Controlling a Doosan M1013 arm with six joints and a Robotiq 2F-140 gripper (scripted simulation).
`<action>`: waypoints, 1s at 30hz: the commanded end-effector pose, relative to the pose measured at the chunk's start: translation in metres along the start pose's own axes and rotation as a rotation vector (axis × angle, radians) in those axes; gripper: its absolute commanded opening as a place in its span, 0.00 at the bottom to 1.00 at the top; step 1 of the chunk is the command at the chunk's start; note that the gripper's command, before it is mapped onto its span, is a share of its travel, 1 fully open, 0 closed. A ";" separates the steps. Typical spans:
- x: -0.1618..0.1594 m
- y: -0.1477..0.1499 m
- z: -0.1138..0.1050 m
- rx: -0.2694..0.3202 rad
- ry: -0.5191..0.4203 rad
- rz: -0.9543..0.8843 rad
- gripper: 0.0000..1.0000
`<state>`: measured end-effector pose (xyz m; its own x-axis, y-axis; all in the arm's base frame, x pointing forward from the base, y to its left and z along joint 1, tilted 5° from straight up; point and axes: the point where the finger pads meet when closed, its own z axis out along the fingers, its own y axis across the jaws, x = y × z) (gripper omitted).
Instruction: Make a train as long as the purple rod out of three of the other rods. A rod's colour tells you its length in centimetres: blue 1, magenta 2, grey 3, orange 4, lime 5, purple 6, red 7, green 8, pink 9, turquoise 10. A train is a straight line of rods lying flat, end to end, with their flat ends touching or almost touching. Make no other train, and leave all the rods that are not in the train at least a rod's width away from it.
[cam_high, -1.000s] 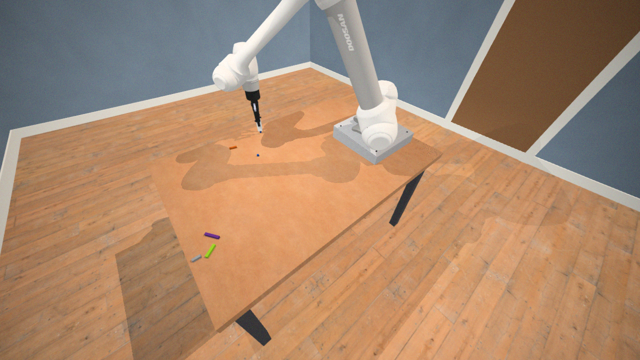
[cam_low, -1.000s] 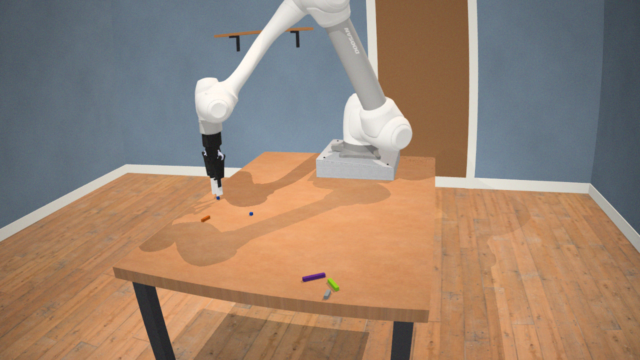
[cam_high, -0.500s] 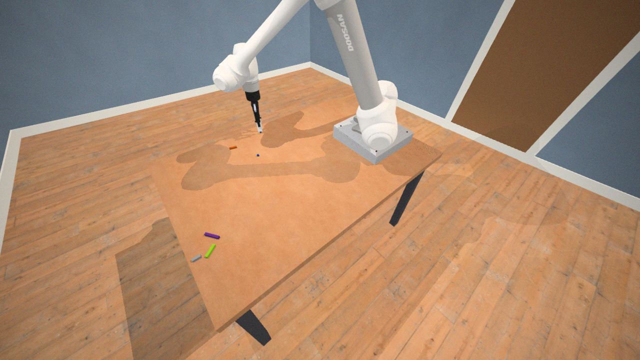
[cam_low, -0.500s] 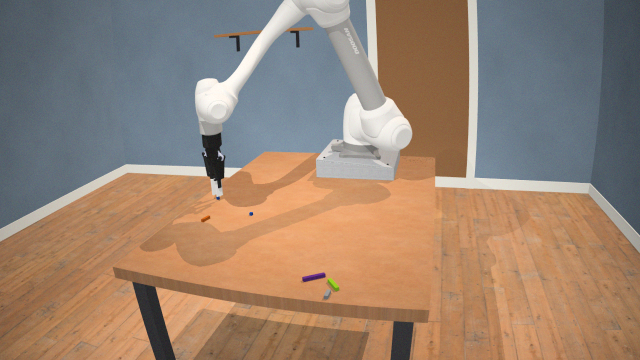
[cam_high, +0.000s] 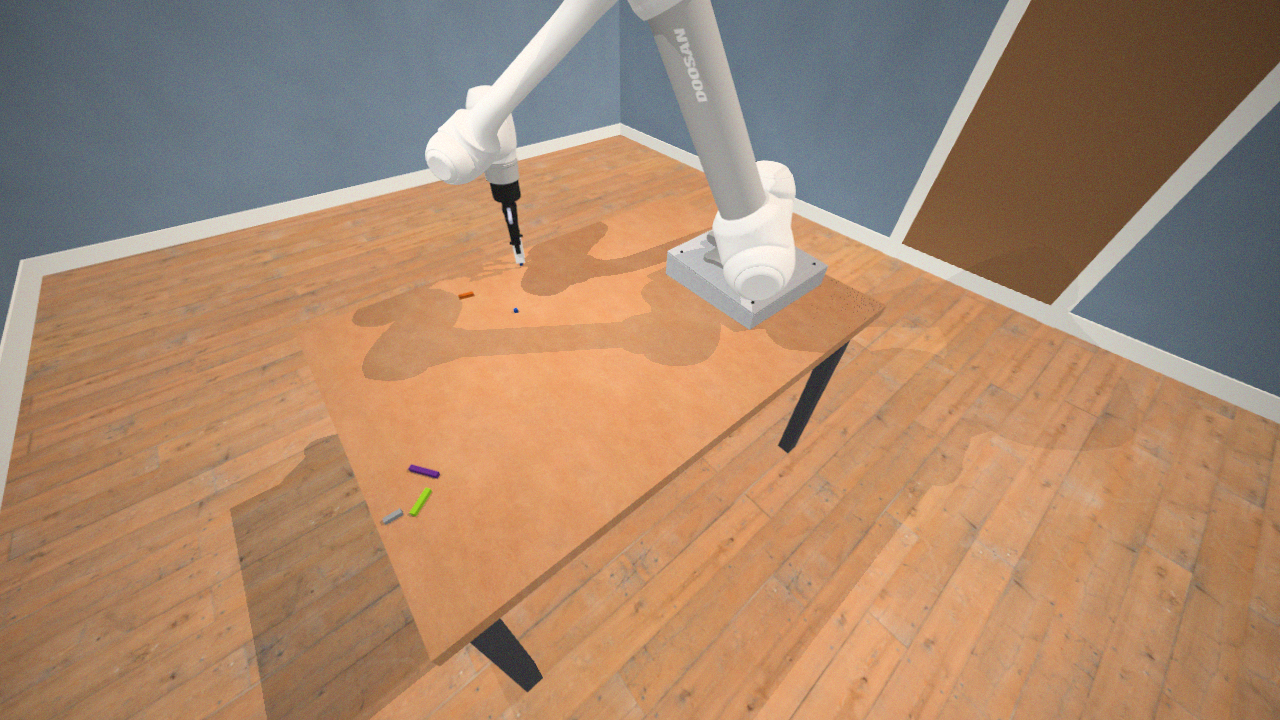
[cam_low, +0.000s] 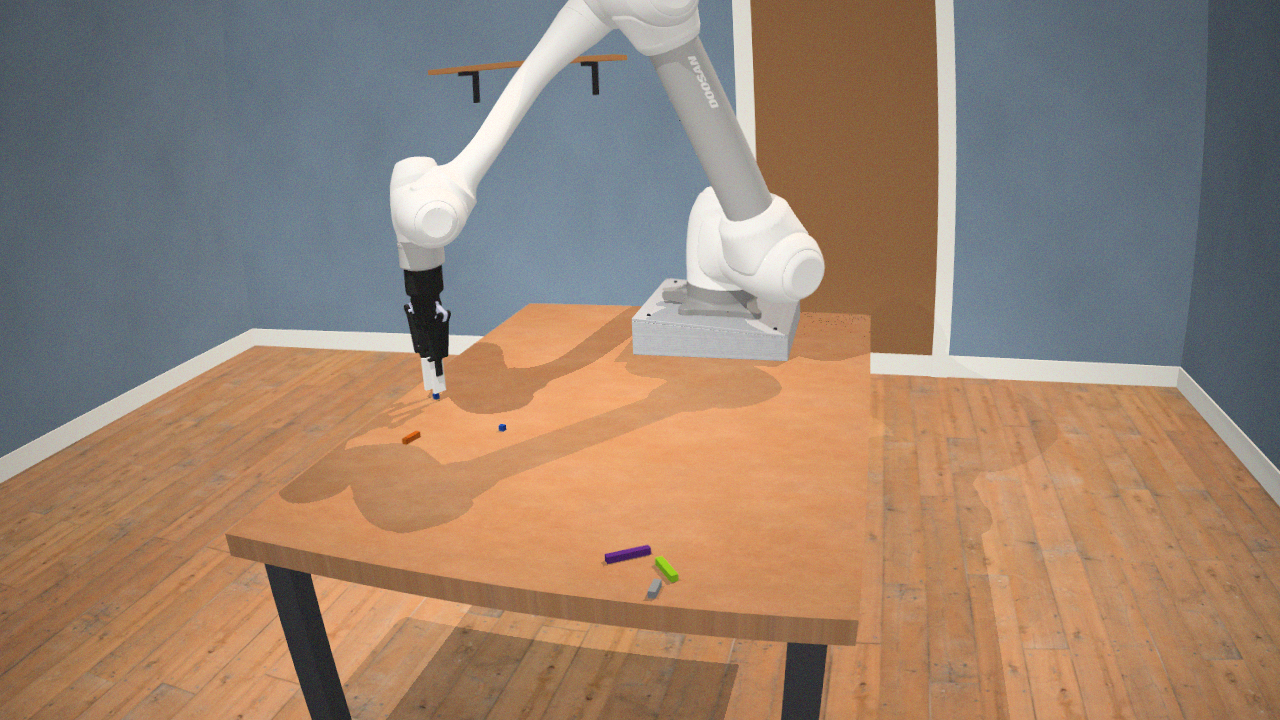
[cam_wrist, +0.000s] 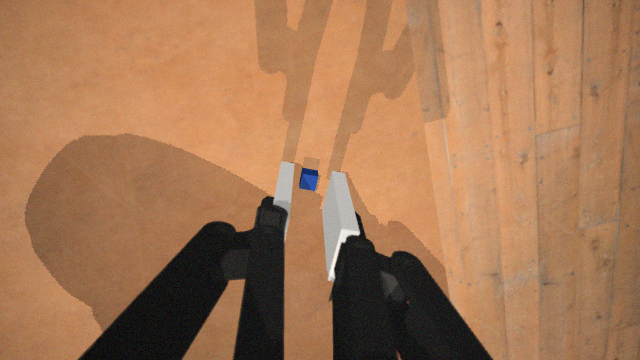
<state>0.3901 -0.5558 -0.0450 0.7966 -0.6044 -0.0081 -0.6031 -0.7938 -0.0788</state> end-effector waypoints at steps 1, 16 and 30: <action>0.000 0.000 0.000 0.000 0.000 0.000 0.23; 0.000 0.000 0.000 0.000 0.000 0.000 0.23; 0.000 0.000 0.005 0.000 0.000 0.000 0.23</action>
<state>0.3902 -0.5556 -0.0485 0.7966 -0.6044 -0.0081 -0.6031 -0.7938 -0.0788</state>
